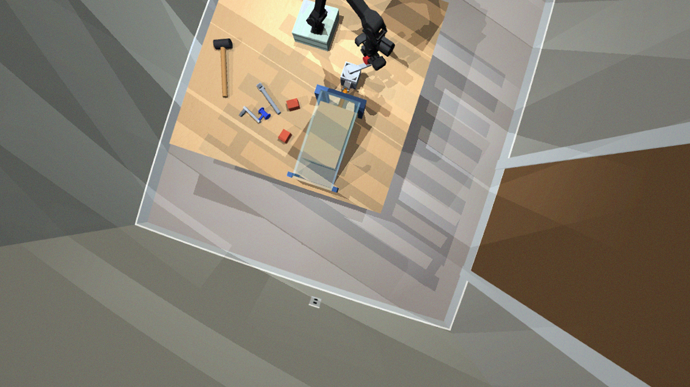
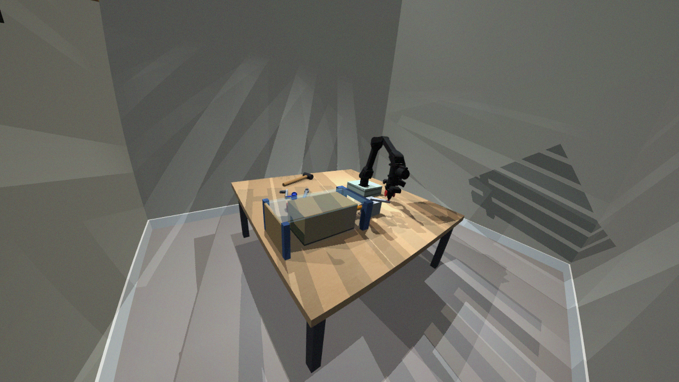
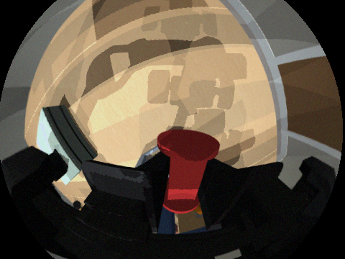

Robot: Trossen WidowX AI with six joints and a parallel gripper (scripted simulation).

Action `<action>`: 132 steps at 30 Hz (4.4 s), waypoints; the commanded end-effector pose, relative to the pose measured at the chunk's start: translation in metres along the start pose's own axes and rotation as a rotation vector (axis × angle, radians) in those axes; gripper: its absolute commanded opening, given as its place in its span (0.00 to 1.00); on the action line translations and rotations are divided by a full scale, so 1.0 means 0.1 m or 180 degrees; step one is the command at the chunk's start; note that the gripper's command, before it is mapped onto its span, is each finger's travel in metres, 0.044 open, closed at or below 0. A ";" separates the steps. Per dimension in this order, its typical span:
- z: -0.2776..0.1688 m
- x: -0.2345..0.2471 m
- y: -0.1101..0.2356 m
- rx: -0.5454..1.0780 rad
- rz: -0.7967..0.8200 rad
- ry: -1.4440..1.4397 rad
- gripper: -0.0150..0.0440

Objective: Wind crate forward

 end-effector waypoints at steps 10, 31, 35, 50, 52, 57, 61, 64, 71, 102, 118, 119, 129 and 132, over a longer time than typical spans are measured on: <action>-0.01 0.26 -0.01 0.0001 0.0076 -0.0001 0.25; -0.12 0.56 -0.01 0.0003 0.0084 -0.0001 0.25; -0.16 0.62 -0.01 0.0004 0.0085 -0.0001 0.25; -0.31 0.79 0.00 0.0008 0.0089 -0.0001 0.25; -0.33 0.82 0.00 0.0009 0.0090 -0.0001 0.25; -0.39 0.86 0.00 0.0010 0.0091 -0.0001 0.25; -0.52 0.94 0.00 0.0014 0.0093 -0.0001 0.25; -0.61 0.98 0.00 0.0016 0.0094 -0.0001 0.25; -0.71 1.02 0.00 0.0019 0.0094 -0.0001 0.25; -1.19 1.04 0.01 0.0032 0.0095 -0.0001 0.25; -1.43 0.96 0.01 0.0039 0.0093 -0.0001 0.25; -1.44 0.95 0.01 0.0039 0.0092 -0.0001 0.25; -1.58 0.87 0.01 0.0043 0.0091 -0.0001 0.25; -1.61 0.85 0.01 0.0044 0.0090 -0.0001 0.25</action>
Point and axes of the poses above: the point midway between the two fingers, 35 mm back from their tips, its own y axis back along the fingers, its own x axis across the jaws, z = x × y, the point moved 8 cm from there along y, back along the fingers, and after that the axes turned 7 degrees about -y, right-handed, at the moved point
